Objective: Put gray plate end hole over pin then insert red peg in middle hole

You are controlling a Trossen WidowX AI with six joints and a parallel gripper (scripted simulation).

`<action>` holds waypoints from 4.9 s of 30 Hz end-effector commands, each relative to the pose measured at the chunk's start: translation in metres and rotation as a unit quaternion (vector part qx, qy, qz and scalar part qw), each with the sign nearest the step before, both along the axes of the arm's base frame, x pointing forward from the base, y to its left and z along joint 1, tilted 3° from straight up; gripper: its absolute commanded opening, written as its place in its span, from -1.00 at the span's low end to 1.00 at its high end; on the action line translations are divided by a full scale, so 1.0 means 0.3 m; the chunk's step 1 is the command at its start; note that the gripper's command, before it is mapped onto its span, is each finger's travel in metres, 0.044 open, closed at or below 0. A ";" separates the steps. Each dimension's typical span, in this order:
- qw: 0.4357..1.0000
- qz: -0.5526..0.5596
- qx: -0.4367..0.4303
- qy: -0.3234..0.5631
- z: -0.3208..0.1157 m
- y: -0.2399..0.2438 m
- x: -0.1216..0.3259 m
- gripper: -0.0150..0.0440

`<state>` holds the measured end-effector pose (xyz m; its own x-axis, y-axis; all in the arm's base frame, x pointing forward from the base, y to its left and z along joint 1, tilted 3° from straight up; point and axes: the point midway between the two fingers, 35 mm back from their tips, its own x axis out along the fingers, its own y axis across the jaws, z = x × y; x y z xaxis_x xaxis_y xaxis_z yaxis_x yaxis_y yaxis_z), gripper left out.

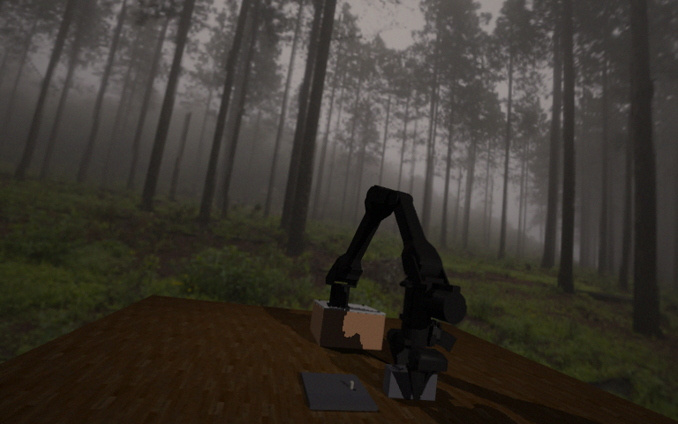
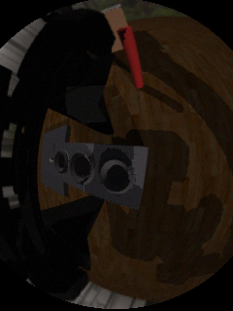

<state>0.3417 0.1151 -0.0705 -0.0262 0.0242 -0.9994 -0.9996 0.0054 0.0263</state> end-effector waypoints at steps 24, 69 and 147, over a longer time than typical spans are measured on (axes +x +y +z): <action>1.000 -0.001 -0.002 -0.001 0.094 0.005 0.013 -0.49; 1.000 0.009 0.000 -0.001 0.413 -0.063 0.014 -0.49; 0.994 0.107 -0.007 -0.003 0.121 -0.514 0.057 -0.49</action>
